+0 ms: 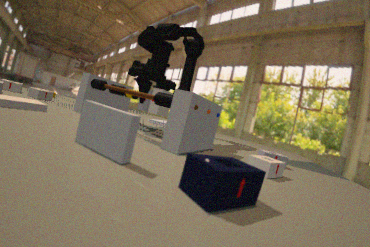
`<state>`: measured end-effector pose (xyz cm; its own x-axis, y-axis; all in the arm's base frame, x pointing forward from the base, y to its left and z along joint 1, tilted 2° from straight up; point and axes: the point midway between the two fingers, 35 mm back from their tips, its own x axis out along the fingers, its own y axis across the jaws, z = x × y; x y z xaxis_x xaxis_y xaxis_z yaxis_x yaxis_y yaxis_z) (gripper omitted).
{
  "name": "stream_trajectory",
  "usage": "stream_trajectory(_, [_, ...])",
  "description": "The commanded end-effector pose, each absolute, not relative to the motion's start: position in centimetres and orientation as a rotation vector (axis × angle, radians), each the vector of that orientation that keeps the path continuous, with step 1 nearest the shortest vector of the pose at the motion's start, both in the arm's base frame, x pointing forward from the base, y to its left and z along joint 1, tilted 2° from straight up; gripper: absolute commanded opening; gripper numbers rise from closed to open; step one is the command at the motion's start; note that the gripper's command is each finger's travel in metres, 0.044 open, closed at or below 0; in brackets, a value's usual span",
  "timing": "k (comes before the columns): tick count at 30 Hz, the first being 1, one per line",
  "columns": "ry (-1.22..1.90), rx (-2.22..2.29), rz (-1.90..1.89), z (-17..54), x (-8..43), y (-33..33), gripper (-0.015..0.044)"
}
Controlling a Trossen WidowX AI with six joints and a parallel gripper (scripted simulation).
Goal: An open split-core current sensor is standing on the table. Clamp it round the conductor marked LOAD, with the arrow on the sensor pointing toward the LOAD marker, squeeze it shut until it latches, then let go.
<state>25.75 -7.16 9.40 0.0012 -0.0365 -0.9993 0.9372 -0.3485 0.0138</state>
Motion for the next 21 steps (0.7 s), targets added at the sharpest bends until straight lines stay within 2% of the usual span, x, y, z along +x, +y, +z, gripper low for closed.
stream_trajectory(1, [0.987, 1.441, -1.477, 9.34, 25.75, -7.16, 0.0394])
stream_trajectory(3, [0.992, 1.440, -1.481, 9.42, 25.77, -7.15, 0.0440])
stream_trajectory(14, [0.986, 1.442, -1.476, 9.42, 25.77, -7.16, 0.0156])
stream_trajectory(21, [0.986, 1.442, -1.476, 9.42, 25.77, -7.16, 0.0109])
